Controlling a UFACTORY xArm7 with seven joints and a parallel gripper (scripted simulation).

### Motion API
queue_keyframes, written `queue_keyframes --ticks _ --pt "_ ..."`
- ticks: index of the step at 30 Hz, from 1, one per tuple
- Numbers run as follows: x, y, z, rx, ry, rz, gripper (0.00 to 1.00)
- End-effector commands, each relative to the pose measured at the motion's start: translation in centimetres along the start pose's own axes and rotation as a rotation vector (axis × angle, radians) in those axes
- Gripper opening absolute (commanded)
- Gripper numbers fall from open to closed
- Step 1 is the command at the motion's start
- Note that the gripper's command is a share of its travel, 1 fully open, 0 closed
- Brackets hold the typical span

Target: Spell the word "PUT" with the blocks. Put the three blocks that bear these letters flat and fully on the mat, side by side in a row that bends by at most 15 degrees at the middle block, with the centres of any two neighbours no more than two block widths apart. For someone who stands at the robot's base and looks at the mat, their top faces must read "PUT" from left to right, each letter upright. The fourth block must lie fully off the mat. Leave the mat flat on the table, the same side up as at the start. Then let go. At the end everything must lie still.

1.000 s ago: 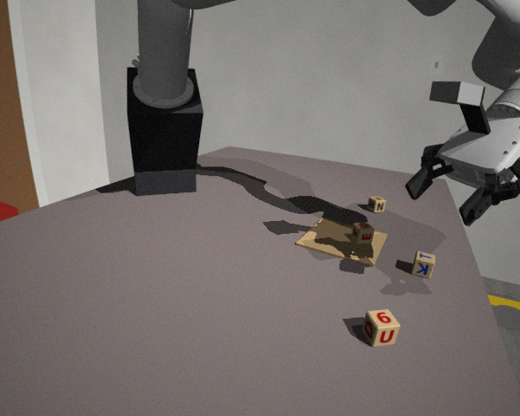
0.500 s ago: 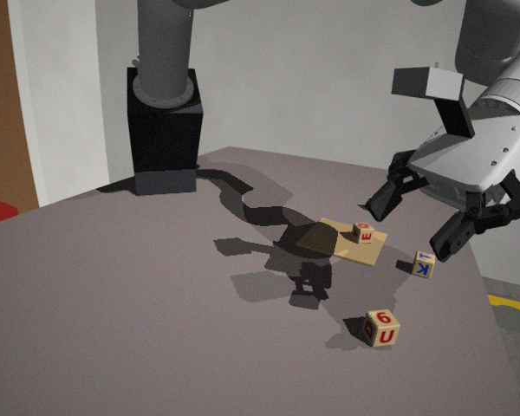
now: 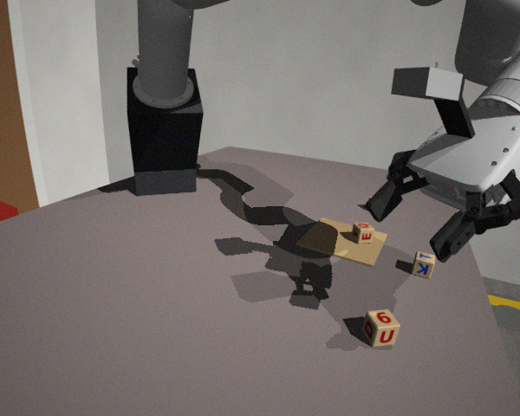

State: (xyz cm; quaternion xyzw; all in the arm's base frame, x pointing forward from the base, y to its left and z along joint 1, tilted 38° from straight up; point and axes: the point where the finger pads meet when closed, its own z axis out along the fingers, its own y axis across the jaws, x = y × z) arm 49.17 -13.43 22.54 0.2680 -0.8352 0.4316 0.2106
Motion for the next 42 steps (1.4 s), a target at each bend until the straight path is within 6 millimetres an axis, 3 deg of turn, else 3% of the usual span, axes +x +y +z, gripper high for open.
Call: queue_keyframes --ticks 1,29,31,33,41,42 --pt "0.0 -0.1 -0.1 0.002 -0.002 0.002 1.0" --pt "0.0 -0.1 -0.2 0.002 -0.004 0.002 1.0" --pt "-0.9 0.8 -0.6 0.001 -0.048 0.004 1.0" --pt "-3.0 3.0 -1.9 -0.002 -0.157 0.01 1.0" --pt "-6.7 8.6 -5.2 -0.018 -0.395 0.035 1.0" --pt "-6.7 8.6 -5.2 -0.018 -0.395 0.035 1.0"
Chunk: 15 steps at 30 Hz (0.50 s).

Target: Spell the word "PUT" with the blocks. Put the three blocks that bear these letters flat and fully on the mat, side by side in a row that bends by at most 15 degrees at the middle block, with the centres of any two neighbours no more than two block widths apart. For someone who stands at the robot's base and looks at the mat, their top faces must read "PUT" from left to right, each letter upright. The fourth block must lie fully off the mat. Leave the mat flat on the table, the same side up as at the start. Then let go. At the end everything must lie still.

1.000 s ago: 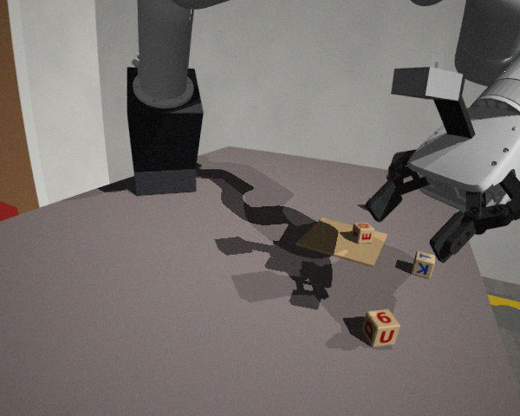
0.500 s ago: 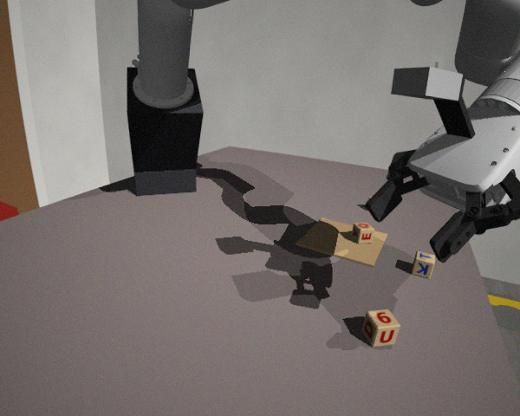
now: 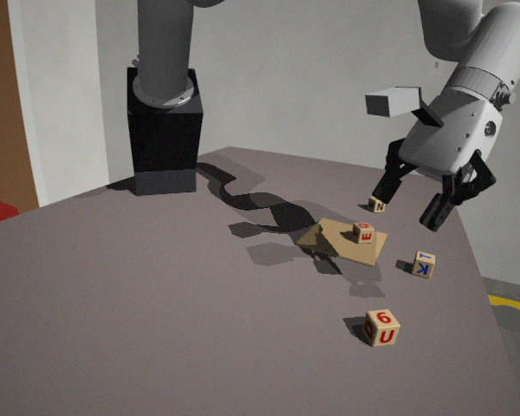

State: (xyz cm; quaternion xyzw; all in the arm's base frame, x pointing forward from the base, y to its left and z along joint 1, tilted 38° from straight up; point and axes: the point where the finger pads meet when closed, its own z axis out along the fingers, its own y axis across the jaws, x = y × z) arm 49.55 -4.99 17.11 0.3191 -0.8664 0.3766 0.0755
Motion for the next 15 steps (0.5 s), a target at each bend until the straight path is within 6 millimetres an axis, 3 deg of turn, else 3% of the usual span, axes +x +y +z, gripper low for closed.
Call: queue_keyframes --ticks 1,2,10,11,13,15 --pt "-1.2 1.5 -0.6 0.008 -0.081 0.008 1.0" --pt "-2.5 3.8 -1.5 0.0 -0.166 0.023 1.0" --pt "-4.3 10.0 -3.7 -0.02 -0.372 0.078 1.0" --pt "-4.3 10.0 -3.7 -0.02 -0.372 0.078 1.0" --pt "-4.2 12.5 -4.5 -0.027 -0.447 0.108 1.0" --pt "-4.2 13.0 -4.7 -0.028 -0.462 0.115 1.0"
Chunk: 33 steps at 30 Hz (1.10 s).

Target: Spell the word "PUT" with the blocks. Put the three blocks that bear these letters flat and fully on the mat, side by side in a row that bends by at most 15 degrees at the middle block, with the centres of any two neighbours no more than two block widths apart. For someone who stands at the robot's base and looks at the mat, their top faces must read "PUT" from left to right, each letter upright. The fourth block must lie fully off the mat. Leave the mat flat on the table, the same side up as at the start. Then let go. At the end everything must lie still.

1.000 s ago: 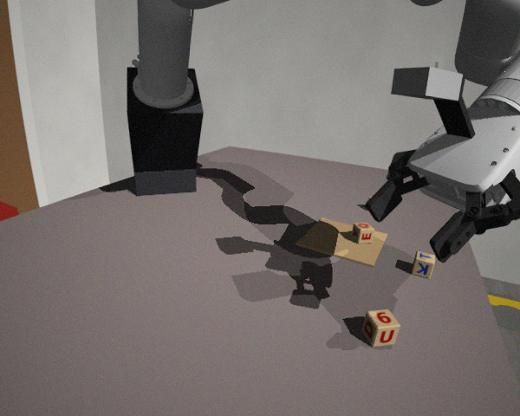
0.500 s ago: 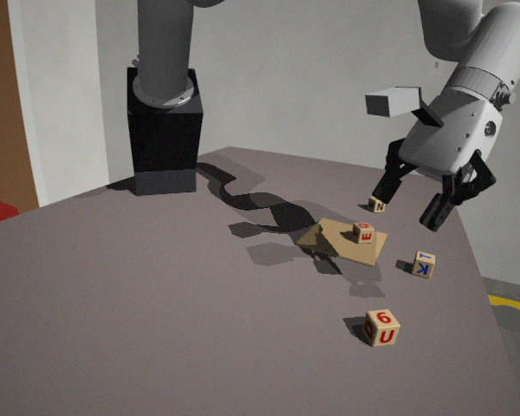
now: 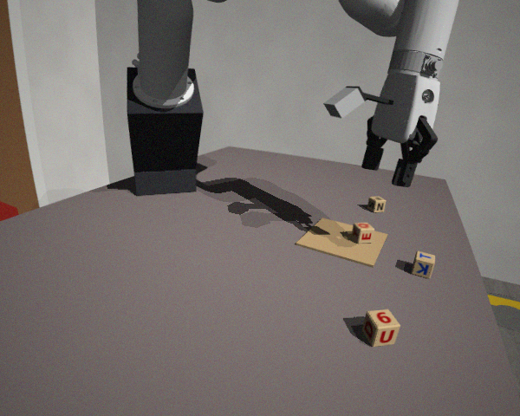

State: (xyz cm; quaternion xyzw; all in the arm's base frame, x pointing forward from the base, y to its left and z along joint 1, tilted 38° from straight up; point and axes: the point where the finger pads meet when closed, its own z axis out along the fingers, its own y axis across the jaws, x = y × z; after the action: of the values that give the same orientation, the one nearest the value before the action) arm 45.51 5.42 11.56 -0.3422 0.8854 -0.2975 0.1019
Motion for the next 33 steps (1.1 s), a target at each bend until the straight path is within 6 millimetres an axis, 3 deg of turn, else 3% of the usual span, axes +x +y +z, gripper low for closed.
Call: queue_keyframes --ticks 1,24,33 --pt "-0.07 2.73 -1.0 0.006 -0.107 0.029 1.0" --pt "0.14 3.43 -1.23 0.006 -0.128 0.044 1.0" --pt "0.02 3.35 -0.56 -0.01 -0.128 0.315 1.0"
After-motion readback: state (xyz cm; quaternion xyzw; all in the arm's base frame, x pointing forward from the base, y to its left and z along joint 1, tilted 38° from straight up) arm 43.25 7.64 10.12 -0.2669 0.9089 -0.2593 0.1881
